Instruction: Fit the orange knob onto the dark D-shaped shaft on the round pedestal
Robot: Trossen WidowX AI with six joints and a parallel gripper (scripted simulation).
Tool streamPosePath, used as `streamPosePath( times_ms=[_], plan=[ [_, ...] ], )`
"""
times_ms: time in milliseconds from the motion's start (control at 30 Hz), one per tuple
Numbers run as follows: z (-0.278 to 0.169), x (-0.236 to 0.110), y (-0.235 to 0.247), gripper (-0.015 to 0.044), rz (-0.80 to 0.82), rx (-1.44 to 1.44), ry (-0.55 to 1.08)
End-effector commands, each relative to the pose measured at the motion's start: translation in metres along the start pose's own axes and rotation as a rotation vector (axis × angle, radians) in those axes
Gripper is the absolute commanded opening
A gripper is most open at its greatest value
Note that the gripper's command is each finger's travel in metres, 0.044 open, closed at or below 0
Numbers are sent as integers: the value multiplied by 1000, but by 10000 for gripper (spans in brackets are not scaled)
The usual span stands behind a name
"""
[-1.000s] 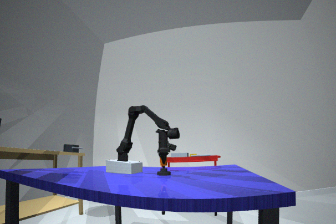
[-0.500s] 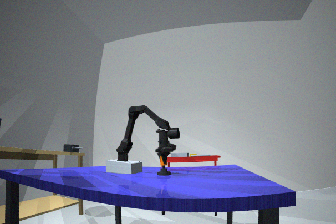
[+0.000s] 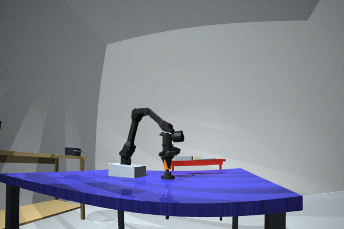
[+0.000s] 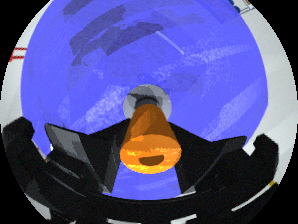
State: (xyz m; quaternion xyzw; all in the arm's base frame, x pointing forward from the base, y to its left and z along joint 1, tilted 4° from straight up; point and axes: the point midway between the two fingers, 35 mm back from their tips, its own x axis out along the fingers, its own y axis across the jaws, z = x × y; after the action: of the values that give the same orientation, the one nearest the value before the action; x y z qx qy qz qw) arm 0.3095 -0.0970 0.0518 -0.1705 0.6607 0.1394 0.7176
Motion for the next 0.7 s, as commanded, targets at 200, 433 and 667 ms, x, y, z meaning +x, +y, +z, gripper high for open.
streamPosePath(
  times_ms=[200,433,667],
  plan=[
    [1,-4,0,0,0,-4,-2],
    [1,-4,0,0,0,-129,-2],
    [0,-1,0,0,0,-214,-2]
  ],
)
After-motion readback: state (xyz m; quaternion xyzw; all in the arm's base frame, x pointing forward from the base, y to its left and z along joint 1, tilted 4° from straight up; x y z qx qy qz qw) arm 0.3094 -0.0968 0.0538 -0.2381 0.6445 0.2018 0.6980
